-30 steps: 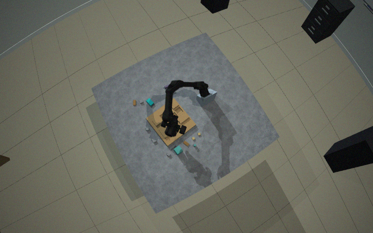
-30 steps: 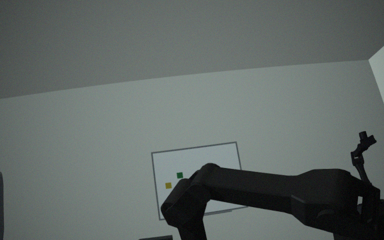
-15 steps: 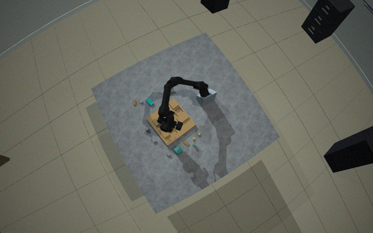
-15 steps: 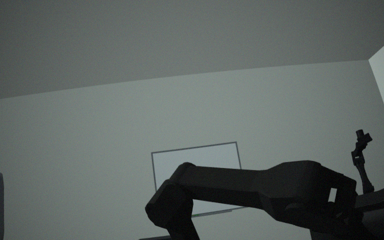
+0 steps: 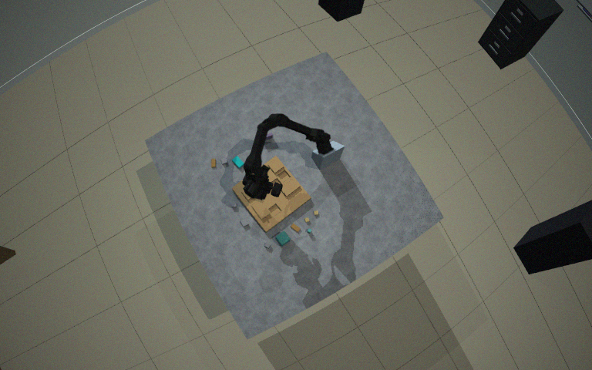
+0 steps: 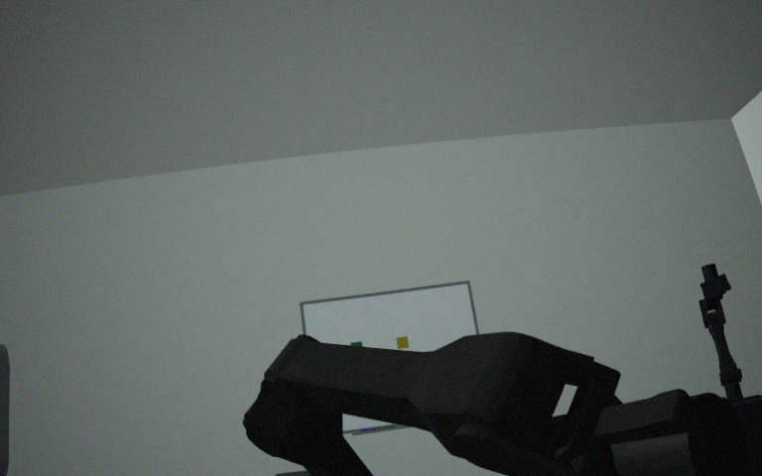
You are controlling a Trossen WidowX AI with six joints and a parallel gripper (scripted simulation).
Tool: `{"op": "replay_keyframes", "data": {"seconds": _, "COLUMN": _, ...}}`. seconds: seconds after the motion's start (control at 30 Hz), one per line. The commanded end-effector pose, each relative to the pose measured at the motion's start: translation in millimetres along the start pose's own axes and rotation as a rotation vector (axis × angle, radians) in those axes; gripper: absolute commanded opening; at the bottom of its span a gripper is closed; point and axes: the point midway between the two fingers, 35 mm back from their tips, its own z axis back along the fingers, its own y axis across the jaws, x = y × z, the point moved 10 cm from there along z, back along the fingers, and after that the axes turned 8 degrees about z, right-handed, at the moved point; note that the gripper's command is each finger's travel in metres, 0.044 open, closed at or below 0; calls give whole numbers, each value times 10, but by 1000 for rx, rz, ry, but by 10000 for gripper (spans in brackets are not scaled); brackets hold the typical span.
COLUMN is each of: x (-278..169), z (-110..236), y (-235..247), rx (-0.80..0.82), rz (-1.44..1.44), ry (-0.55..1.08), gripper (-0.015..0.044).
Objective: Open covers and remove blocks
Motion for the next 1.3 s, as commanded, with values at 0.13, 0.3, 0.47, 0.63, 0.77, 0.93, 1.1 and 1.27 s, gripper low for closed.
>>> {"op": "replay_keyframes", "data": {"seconds": 0.13, "x": -265, "z": -4, "y": -223, "rx": 0, "rz": 8, "ry": 4, "gripper": 80}}
{"op": "replay_keyframes", "data": {"seconds": 0.3, "x": -422, "z": 3, "y": -346, "rx": 0, "rz": 9, "ry": 3, "gripper": 80}}
{"op": "replay_keyframes", "data": {"seconds": 0.47, "x": -583, "z": 7, "y": -460, "rx": -1, "rz": 9, "ry": 3, "gripper": 80}}
{"op": "replay_keyframes", "data": {"seconds": 0.63, "x": -750, "z": 10, "y": -563, "rx": -2, "rz": 9, "ry": 4, "gripper": 80}}
{"op": "replay_keyframes", "data": {"seconds": 0.77, "x": -885, "z": 11, "y": -639, "rx": -4, "rz": 8, "ry": 5, "gripper": 80}}
{"op": "replay_keyframes", "data": {"seconds": 0.93, "x": -1058, "z": 12, "y": -723, "rx": -6, "rz": 8, "ry": 8, "gripper": 80}}
{"op": "replay_keyframes", "data": {"seconds": 1.1, "x": -1233, "z": 12, "y": -797, "rx": -9, "rz": 8, "ry": 11, "gripper": 80}}
{"op": "replay_keyframes", "data": {"seconds": 1.27, "x": -1410, "z": 12, "y": -859, "rx": -12, "rz": 7, "ry": 15, "gripper": 80}}
